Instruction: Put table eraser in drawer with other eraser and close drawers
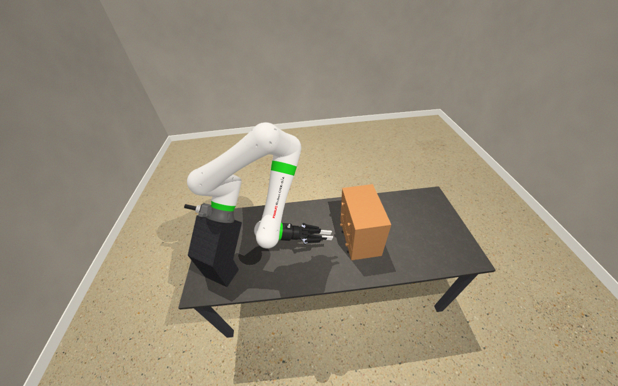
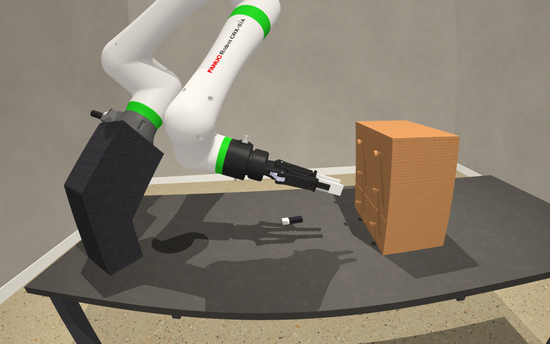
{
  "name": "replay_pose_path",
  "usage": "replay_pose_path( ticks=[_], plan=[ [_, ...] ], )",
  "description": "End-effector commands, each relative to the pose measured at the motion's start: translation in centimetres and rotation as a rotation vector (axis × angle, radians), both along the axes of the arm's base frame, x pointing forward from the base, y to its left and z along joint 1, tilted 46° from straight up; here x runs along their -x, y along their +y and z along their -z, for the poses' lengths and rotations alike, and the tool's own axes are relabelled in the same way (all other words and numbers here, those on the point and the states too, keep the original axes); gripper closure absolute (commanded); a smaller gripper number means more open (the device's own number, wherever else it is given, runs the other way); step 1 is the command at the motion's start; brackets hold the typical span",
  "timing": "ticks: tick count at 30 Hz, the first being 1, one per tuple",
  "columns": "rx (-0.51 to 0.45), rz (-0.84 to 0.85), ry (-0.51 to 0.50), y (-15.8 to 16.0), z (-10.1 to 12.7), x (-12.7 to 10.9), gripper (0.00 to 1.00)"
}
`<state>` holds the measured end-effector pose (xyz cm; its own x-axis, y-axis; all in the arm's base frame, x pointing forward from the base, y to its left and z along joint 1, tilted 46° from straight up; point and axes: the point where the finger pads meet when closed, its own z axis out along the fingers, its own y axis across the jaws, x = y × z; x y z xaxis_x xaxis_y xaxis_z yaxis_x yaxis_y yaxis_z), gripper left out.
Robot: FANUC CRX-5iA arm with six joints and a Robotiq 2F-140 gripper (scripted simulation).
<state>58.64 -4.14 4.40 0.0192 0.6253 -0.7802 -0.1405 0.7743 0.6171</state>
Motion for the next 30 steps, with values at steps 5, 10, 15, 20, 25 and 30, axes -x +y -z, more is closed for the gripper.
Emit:
replay_pose_path(
  ticks=[5,10,15,20,25,30],
  plan=[
    [0.0,0.0,0.0,0.0,-0.1,-0.4,0.8],
    [0.0,0.0,0.0,0.1,-0.2,-1.5,0.8],
    [0.0,0.0,0.0,0.2,-0.4,-3.1,0.8],
    [0.0,0.0,0.0,0.2,-0.6,-4.1,0.8],
    [0.0,0.0,0.0,0.3,-0.8,-5.7,0.8],
    [0.0,0.0,0.0,0.4,-0.9,-6.5,0.8]
  ],
)
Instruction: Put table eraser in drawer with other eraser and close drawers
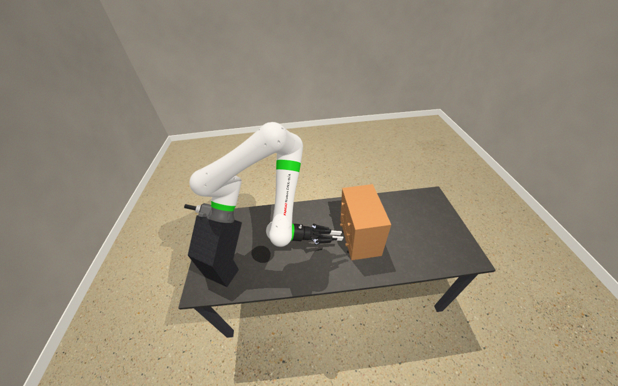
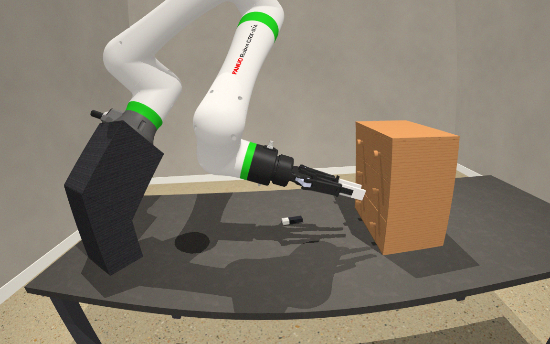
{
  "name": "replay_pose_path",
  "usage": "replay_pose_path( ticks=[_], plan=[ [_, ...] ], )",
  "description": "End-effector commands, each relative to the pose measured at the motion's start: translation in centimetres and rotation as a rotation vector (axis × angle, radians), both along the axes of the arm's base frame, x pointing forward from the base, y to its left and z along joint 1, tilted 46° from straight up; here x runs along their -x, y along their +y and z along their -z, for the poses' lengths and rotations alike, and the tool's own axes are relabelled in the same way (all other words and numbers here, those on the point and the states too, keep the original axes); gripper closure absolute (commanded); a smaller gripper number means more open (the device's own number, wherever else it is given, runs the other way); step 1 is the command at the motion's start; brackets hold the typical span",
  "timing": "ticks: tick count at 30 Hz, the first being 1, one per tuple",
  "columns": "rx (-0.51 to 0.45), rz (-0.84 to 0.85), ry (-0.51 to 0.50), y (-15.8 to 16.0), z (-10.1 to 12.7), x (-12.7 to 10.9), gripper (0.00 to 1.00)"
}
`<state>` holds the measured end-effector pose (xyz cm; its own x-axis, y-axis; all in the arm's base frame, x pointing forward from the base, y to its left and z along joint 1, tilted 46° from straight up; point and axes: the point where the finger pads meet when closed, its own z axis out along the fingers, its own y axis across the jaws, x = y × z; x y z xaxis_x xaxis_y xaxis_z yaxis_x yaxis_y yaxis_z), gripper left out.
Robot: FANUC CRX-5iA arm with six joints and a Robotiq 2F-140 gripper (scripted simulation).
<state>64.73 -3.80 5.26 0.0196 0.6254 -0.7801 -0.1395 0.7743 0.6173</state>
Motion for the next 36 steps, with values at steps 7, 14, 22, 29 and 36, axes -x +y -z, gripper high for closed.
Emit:
replay_pose_path(
  ticks=[7,14,22,29,36],
  plan=[
    [0.0,-0.001,0.0,0.07,-0.1,-0.6,0.8],
    [0.0,-0.001,0.0,0.07,-0.1,-0.6,0.8],
    [0.0,-0.001,0.0,0.07,-0.1,-0.6,0.8],
    [0.0,-0.001,0.0,0.07,-0.1,-0.6,0.8],
    [0.0,-0.001,0.0,0.03,-0.23,-0.93,0.8]
  ],
)
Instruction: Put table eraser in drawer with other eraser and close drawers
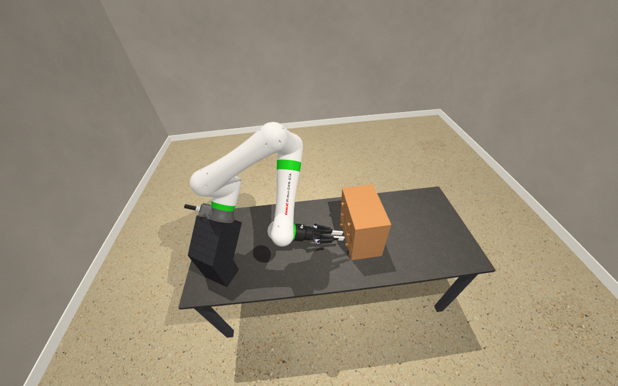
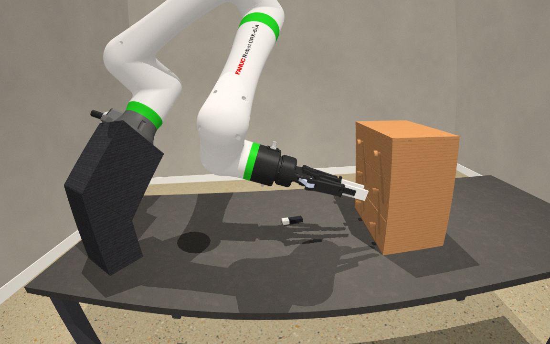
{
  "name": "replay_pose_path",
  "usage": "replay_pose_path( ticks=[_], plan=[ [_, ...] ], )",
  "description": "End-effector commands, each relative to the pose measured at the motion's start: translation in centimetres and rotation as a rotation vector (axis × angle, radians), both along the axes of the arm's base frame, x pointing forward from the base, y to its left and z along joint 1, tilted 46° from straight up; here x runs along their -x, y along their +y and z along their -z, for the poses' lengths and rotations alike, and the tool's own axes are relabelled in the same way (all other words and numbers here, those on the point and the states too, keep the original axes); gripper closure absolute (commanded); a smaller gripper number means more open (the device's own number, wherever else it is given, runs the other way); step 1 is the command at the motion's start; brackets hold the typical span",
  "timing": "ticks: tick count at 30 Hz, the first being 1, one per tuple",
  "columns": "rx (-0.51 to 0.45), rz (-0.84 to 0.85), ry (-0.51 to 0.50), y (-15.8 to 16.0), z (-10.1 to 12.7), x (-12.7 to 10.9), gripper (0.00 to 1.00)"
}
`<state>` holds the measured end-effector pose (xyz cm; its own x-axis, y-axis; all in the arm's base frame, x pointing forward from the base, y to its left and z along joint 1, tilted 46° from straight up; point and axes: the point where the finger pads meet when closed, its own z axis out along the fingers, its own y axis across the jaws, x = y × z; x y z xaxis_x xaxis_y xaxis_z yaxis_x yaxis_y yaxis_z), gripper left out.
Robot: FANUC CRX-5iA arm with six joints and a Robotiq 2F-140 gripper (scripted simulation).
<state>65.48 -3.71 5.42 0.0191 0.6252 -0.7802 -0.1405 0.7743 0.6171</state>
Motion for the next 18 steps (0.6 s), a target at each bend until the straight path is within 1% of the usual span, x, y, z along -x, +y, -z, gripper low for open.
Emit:
replay_pose_path(
  ticks=[1,5,18],
  plan=[
    [0.0,0.0,0.0,-0.1,-0.1,-0.3,0.8],
    [0.0,0.0,0.0,-0.1,-0.2,-0.5,0.8],
    [0.0,0.0,0.0,-0.4,-1.0,-2.5,0.8]
  ],
)
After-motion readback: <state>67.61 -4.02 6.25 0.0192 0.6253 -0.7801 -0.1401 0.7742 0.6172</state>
